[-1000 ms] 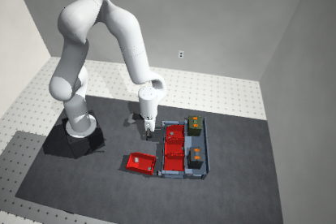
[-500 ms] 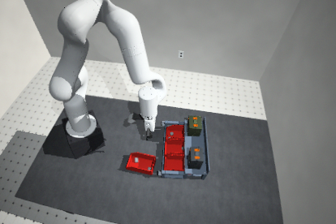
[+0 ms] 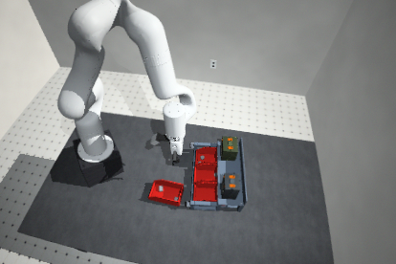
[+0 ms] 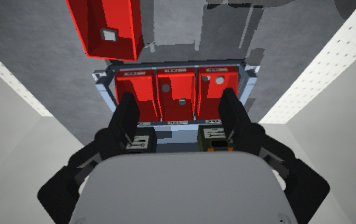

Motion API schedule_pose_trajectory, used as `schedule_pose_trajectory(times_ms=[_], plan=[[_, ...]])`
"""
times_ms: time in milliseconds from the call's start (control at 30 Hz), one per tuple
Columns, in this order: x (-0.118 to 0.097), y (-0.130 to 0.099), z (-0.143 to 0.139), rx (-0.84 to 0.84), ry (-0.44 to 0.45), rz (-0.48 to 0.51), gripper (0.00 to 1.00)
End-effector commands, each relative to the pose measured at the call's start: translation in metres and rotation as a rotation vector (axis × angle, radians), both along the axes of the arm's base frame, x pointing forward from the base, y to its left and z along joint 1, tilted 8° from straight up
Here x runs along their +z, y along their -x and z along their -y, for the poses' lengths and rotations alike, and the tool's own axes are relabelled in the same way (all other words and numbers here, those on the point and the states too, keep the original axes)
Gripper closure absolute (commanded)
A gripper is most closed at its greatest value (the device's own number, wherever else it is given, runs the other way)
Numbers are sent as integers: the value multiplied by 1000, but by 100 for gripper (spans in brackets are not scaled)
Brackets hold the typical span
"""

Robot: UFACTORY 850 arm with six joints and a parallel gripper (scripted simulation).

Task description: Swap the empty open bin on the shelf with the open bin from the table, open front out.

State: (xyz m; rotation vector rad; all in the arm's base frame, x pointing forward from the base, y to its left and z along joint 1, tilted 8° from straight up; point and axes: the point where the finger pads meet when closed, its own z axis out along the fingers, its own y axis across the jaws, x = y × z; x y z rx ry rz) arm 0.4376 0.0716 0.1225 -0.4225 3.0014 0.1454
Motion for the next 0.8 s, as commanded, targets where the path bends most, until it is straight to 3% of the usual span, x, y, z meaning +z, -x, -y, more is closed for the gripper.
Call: schedule_pose_trajectory(times_ms=[0, 600, 633, 767], plan=[[1, -1, 0, 0, 0, 2, 0], [1, -1, 0, 0, 0, 2, 0], [1, -1, 0, 0, 0, 2, 100], [1, -1, 0, 0, 0, 2, 100]])
